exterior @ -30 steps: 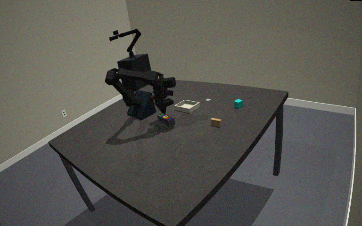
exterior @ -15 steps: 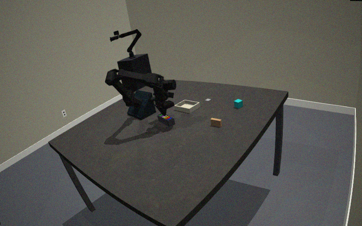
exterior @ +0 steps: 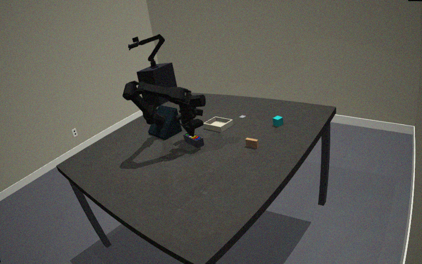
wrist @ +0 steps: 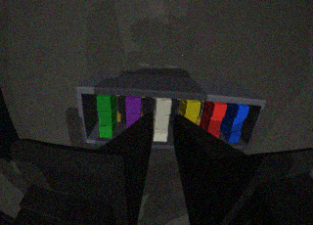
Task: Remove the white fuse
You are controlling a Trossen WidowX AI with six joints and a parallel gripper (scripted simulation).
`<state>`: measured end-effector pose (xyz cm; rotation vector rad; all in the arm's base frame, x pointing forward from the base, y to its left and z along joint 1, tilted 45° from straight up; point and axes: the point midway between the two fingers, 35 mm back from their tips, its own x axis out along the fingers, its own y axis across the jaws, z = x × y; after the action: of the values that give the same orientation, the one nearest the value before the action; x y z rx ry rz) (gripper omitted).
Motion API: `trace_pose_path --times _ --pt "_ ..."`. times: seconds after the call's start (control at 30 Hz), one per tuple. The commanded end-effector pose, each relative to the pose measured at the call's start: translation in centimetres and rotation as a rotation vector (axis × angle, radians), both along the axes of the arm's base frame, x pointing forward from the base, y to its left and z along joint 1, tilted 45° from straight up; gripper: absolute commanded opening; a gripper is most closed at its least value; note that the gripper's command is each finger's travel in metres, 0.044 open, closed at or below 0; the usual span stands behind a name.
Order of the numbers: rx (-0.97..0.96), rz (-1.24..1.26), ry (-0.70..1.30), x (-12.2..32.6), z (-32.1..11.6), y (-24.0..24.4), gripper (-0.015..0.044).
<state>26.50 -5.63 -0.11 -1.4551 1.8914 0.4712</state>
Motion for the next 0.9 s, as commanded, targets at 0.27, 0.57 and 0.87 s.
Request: trace_pose_path --times 0.27,0.57,0.87 --pt "-0.001 -0.002 0.002 -0.11 -0.17 -0.19 0.004" --pt "-0.001 -0.002 0.002 -0.11 -0.17 -0.19 0.0" --pt "0.0 -0.001 0.003 -0.04 0.07 0.06 0.0"
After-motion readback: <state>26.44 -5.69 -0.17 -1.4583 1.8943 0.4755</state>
